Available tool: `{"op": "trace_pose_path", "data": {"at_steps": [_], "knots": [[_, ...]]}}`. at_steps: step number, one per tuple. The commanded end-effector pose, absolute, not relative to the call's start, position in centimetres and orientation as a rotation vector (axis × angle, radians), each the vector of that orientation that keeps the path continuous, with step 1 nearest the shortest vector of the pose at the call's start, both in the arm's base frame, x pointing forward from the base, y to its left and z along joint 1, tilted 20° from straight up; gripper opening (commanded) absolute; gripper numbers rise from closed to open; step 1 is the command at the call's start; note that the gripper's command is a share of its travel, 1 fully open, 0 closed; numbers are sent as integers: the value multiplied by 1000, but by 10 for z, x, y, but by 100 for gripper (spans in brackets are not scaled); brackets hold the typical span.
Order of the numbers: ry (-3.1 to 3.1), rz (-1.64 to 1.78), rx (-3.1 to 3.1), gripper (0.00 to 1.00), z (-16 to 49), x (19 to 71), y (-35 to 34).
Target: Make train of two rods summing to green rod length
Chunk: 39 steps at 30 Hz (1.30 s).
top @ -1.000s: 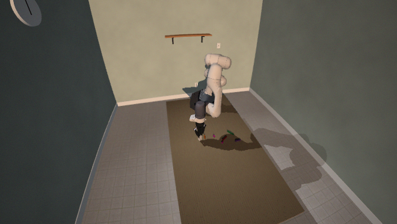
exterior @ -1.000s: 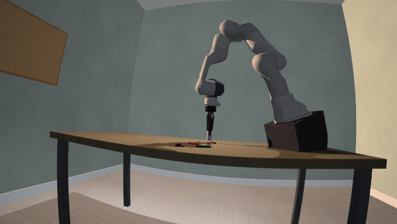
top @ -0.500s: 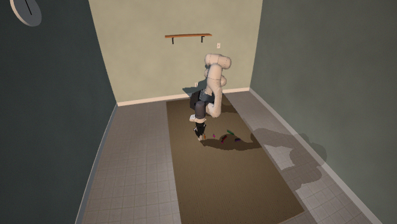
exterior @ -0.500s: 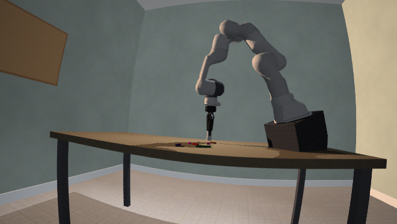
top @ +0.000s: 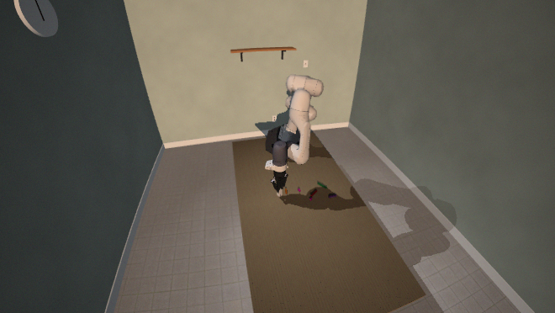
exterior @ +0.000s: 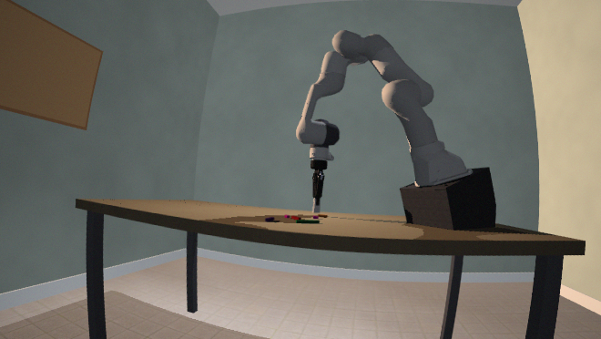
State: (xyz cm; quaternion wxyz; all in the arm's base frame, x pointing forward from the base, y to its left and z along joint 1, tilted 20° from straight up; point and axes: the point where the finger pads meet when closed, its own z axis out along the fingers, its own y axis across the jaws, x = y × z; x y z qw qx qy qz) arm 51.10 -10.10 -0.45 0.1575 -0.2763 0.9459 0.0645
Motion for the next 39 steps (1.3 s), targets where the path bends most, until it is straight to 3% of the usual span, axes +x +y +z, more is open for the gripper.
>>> {"op": "trace_pose_path", "data": {"at_steps": [1, 39], "knots": [[2703, 180, -797, 3, -4, 511, -102], [2703, 180, -797, 3, -16, 514, -99]]}}
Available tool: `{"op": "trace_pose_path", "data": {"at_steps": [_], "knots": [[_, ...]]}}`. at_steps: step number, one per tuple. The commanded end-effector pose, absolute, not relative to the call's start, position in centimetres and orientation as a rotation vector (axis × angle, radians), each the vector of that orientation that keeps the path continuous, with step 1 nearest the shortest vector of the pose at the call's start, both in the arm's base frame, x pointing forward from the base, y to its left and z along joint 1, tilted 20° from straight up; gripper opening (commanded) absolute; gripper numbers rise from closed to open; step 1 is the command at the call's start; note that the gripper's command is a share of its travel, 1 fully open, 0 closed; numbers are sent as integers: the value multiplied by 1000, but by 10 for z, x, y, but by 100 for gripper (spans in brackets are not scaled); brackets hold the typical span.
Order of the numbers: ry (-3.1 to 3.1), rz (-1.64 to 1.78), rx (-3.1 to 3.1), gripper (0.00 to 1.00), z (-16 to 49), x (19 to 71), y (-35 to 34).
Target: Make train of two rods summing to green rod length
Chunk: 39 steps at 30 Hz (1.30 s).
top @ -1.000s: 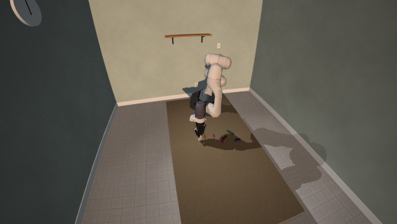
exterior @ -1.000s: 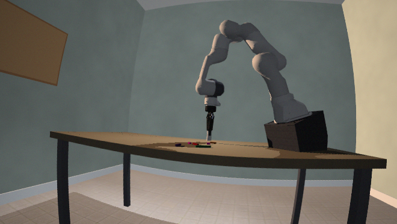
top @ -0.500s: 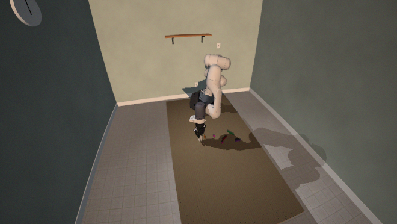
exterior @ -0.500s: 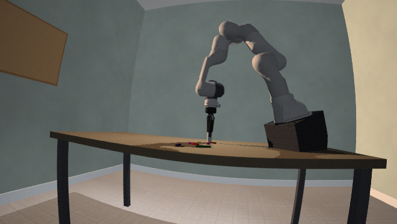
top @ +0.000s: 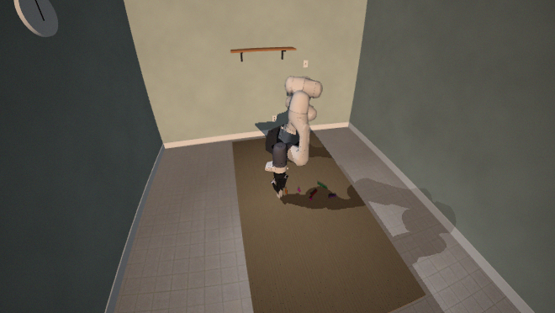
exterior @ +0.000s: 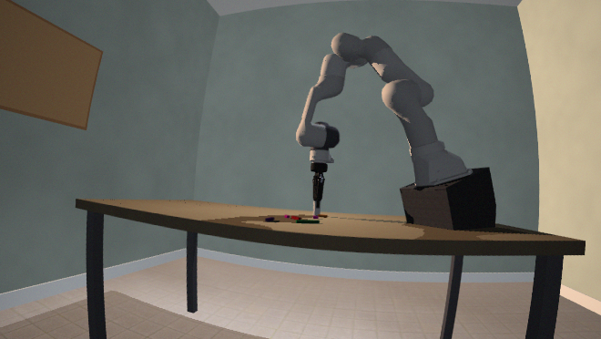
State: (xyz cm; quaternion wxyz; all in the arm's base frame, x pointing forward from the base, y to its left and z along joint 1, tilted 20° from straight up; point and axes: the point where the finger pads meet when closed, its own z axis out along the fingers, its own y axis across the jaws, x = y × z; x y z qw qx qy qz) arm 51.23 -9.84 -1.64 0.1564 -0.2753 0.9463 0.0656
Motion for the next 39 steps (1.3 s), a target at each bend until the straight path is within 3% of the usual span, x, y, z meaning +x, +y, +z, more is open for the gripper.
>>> {"op": "trace_pose_path", "data": {"at_steps": [1, 27, 39], "knots": [[2703, 180, -797, 3, -16, 514, -99], [2703, 180, -797, 3, -16, 514, -99], [2703, 180, -797, 12, -16, 514, -99]]}}
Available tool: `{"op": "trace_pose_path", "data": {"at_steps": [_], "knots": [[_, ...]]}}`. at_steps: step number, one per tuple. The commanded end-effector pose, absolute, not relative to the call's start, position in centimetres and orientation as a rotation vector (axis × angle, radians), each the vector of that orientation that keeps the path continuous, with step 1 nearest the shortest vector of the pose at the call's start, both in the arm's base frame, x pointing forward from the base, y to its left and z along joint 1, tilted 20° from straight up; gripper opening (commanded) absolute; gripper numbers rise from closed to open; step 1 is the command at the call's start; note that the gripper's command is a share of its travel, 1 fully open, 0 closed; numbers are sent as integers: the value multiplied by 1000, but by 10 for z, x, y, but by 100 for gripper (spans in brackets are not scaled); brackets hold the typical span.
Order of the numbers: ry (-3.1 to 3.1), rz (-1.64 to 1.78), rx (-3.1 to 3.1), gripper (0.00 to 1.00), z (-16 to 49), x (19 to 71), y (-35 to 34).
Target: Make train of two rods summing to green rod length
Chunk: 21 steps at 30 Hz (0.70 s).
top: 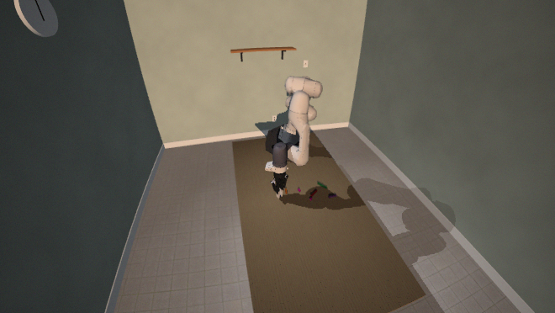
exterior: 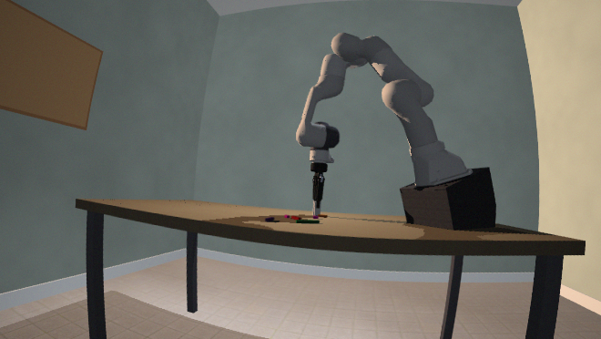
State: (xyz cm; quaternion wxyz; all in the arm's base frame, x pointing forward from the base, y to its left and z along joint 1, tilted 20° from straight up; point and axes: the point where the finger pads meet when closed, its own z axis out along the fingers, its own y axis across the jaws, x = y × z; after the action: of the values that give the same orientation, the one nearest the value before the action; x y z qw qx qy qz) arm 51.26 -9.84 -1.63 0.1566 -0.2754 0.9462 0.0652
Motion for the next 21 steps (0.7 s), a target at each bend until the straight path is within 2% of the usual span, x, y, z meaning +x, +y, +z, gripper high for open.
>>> {"op": "trace_pose_path", "data": {"at_steps": [1, 3, 21], "knots": [[2703, 180, -797, 12, -16, 514, -99], [2703, 180, -797, 15, -16, 514, -99], [2703, 180, -797, 15, -5, 511, -101]]}}
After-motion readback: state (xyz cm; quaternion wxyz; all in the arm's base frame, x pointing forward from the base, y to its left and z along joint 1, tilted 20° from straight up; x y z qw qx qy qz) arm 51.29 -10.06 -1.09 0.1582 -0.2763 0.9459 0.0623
